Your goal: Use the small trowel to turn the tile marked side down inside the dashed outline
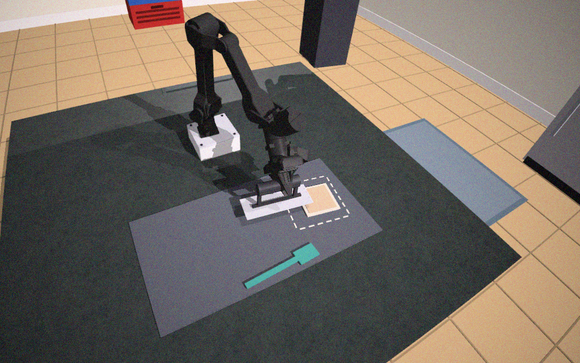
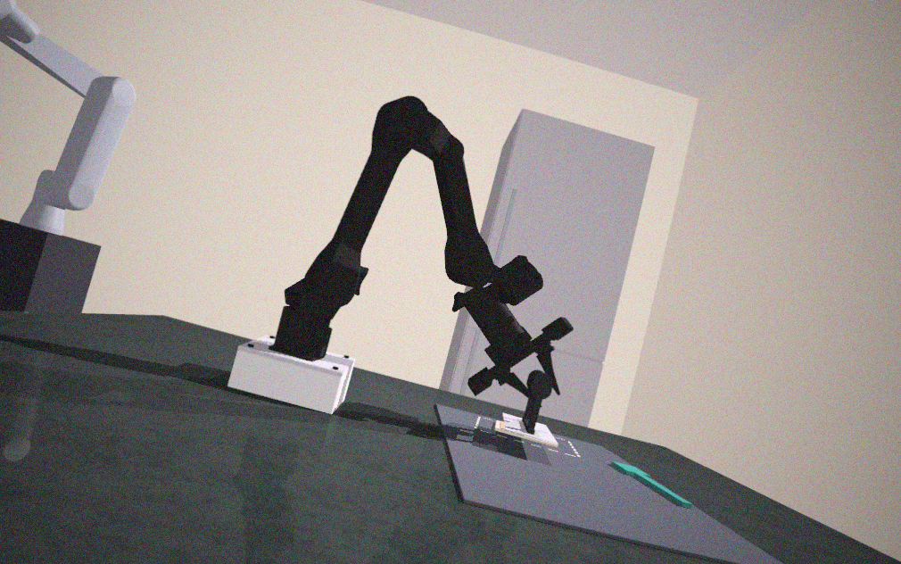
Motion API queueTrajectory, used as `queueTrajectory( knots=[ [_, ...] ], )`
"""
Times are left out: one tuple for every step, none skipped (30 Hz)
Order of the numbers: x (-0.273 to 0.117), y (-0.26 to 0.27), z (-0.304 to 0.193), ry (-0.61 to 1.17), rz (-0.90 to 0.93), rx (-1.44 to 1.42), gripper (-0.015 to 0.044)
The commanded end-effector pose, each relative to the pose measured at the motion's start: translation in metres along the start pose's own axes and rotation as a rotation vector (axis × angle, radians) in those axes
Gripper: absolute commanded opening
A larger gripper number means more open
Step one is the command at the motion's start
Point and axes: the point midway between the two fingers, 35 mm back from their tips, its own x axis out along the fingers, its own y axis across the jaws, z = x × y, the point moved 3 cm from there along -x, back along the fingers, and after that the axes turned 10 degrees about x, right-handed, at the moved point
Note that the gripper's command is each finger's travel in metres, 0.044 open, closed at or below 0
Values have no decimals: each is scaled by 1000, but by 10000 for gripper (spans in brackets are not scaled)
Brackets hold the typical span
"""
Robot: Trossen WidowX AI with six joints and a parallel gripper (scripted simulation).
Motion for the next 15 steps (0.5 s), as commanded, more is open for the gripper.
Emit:
queueTrajectory(
  knots=[
    [-2, -8, -1, -1, -18, 11, 0],
    [-3, -12, -4, -1, -17, 11, 0],
    [-4, -16, -9, 0, -16, 11, 0],
    [-6, -20, -13, 0, -15, 11, 0],
    [-8, -24, -18, 0, -15, 11, 0],
    [-9, -27, -22, 1, -14, 11, 0],
    [-11, -31, -27, 1, -14, 11, 0],
    [-13, -34, -31, 1, -13, 11, 0],
    [-15, -38, -36, 2, -13, 10, 0],
    [-17, -41, -41, 2, -13, 10, 0],
    [-19, -44, -45, 2, -13, 10, 0],
    [-22, -47, -50, 2, -14, 9, 0],
    [-24, -50, -54, 2, -14, 9, 0],
    [-26, -53, -59, 3, -15, 8, 0],
    [-29, -56, -64, 3, -16, 8, 0]
  ],
)
